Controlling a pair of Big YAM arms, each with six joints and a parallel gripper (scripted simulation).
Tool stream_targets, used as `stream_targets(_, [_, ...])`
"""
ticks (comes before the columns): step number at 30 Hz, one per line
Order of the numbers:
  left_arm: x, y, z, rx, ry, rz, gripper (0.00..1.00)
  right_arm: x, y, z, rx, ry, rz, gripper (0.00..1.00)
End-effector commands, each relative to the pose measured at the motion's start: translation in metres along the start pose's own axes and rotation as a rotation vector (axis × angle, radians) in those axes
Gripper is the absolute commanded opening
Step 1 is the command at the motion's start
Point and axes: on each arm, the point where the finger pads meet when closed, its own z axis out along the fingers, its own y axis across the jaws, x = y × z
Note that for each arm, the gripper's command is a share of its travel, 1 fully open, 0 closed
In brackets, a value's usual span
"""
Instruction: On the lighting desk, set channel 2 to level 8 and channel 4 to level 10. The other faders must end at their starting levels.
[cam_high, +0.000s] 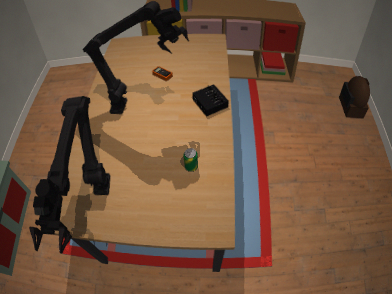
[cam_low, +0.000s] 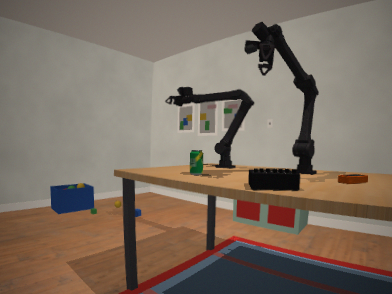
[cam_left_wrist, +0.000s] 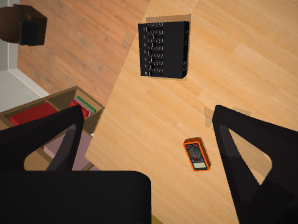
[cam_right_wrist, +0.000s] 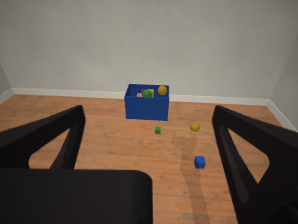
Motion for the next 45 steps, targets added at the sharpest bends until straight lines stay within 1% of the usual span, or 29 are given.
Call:
stream_targets(1, [0.004,-0.001,-0.011,-0.008,-0.006,0.012,1.00,0.009,0.003,0.007,-0.008,0.008,0.005,1.00])
stream_targets(17, [0.004,-0.001,-0.011,-0.008,-0.006,0.012,1.00,0.009,0.003,0.007,-0.008,0.008,0.005,1.00])
stream_targets(18, [0.004,-0.001,-0.008,-0.003,-0.001,0.010,1.00,0.009,0.003,0.007,-0.008,0.008,0.005,1.00])
stream_targets(19, [0.005,0.001,0.010,0.026,0.024,-0.023,1.00,0.009,0.003,0.007,-0.008,0.008,0.005,1.00])
stream_targets(21, [0.005,0.001,0.010,0.026,0.024,-0.023,1.00,0.009,0.003,0.007,-0.008,0.008,0.005,1.00])
stream_targets(22, [0.005,0.001,0.017,0.038,0.032,-0.045,1.00,0.009,0.003,0.007,-0.008,0.008,0.005,1.00])
stream_targets(23, [0.002,0.008,0.029,0.039,0.032,-0.085,1.00,0.009,0.003,0.007,-0.008,0.008,0.005,1.00])
stream_targets(24, [0.001,0.014,0.047,0.052,0.042,-0.141,1.00,0.009,0.003,0.007,-0.008,0.008,0.005,1.00])
stream_targets(25, [0.002,0.019,0.070,0.076,0.063,-0.212,1.00,0.009,0.003,0.007,-0.008,0.008,0.005,1.00])
stream_targets(26, [0.002,0.019,0.070,0.076,0.063,-0.212,1.00,0.009,0.003,0.007,-0.008,0.008,0.005,1.00])
stream_targets(27, [0.005,0.020,0.083,0.104,0.090,-0.299,1.00,0.009,0.003,0.007,-0.008,0.008,0.005,1.00])
stream_targets(28, [0.004,0.023,0.093,0.104,0.090,-0.299,1.00,0.009,0.003,0.007,-0.008,0.008,0.005,1.00])
stream_targets(29, [0.004,0.024,0.097,0.104,0.090,-0.299,1.00,0.009,0.003,0.007,-0.008,0.008,0.005,1.00])
stream_targets(30, [0.009,0.026,0.117,0.134,0.121,-0.396,1.00,0.009,0.003,0.007,-0.008,0.008,0.005,1.00])
stream_targets(31, [0.008,0.029,0.129,0.134,0.121,-0.396,1.00,0.009,0.003,0.007,-0.008,0.008,0.005,1.00])
stream_targets(32, [0.015,0.029,0.146,0.164,0.157,-0.502,1.00,0.009,0.003,0.007,-0.008,0.008,0.005,1.00])
stream_targets(33, [0.015,0.033,0.162,0.164,0.157,-0.502,1.00,0.009,0.003,0.007,-0.008,0.008,0.005,1.00])
stream_targets(34, [0.021,0.031,0.178,0.190,0.191,-0.595,1.00,0.009,0.003,0.007,-0.008,0.008,0.005,1.00])
stream_targets(35, [0.023,0.035,0.196,0.193,0.196,-0.610,1.00,0.009,0.003,0.007,-0.008,0.008,0.005,1.00])
stream_targets(36, [0.030,0.033,0.213,0.215,0.227,-0.682,1.00,0.009,0.003,0.007,-0.008,0.008,0.005,1.00])
stream_targets(38, [0.030,0.033,0.213,0.215,0.227,-0.682,1.00,0.009,0.003,0.007,-0.008,0.008,0.005,1.00])
stream_targets(39, [0.044,0.036,0.260,0.242,0.275,-0.808,1.00,0.009,0.003,0.007,-0.008,0.008,0.005,1.00])
stream_targets(40, [0.053,0.033,0.282,0.259,0.301,-0.850,1.00,0.009,0.003,0.007,-0.008,0.008,0.005,1.00])
stream_targets(41, [0.054,0.034,0.287,0.261,0.312,-0.898,1.00,0.009,0.003,0.007,-0.008,0.008,0.005,1.00])
stream_targets(42, [0.064,0.031,0.309,0.276,0.337,-0.944,1.00,0.009,0.003,0.007,-0.008,0.008,0.005,1.00])
stream_targets(43, [0.071,0.028,0.326,0.287,0.359,-0.992,1.00,0.009,0.003,0.007,-0.008,0.008,0.005,1.00])
stream_targets(45, [0.080,0.025,0.344,0.298,0.398,-1.090,1.00,0.009,0.003,0.007,-0.008,0.008,0.005,1.00])
